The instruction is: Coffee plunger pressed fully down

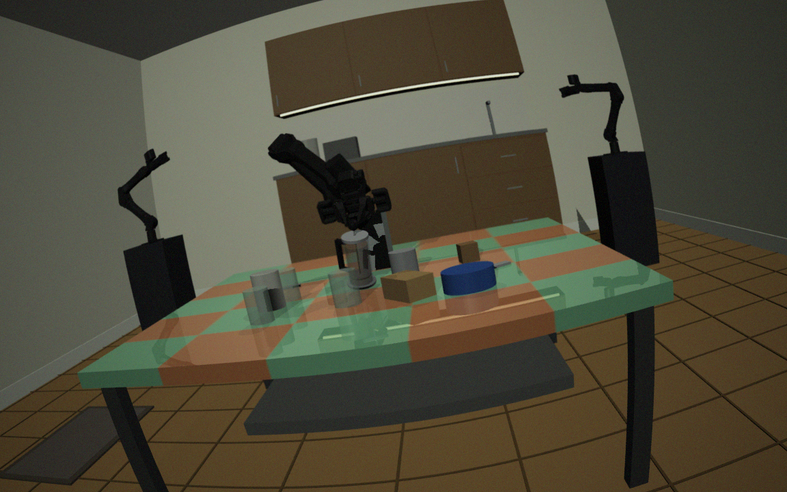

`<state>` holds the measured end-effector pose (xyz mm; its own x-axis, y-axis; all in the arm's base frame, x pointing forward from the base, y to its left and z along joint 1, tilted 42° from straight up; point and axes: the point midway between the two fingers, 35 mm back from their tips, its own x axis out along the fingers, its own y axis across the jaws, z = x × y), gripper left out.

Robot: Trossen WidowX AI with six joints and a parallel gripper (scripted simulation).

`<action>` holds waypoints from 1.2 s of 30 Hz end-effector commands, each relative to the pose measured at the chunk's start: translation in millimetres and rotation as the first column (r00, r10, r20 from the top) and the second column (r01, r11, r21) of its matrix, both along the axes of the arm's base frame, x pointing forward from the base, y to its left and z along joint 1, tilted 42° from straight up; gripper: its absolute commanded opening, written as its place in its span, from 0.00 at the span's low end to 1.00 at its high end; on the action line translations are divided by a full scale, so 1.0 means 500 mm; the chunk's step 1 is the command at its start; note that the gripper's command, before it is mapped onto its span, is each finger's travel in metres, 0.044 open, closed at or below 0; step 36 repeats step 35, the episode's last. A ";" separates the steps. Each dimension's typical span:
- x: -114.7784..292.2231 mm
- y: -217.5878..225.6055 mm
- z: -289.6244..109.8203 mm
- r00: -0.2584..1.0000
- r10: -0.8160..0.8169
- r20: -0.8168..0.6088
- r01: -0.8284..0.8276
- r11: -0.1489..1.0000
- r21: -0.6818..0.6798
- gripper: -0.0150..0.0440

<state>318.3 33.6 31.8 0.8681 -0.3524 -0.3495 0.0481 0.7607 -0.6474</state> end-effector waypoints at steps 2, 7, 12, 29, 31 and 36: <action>0.000 0.000 0.000 1.000 0.000 -0.001 0.000 1.000 0.000 0.67; 0.000 0.000 0.000 1.000 0.000 -0.001 0.000 1.000 0.000 0.89; 0.000 0.000 0.000 1.000 0.000 -0.001 0.000 1.000 0.000 1.00; -0.102 0.080 0.133 1.000 -0.017 -0.022 0.016 1.000 -0.016 1.00; -0.104 0.080 0.136 1.000 -0.017 -0.021 0.017 1.000 -0.017 1.00; -0.104 0.080 0.136 1.000 -0.017 -0.021 0.017 1.000 -0.017 1.00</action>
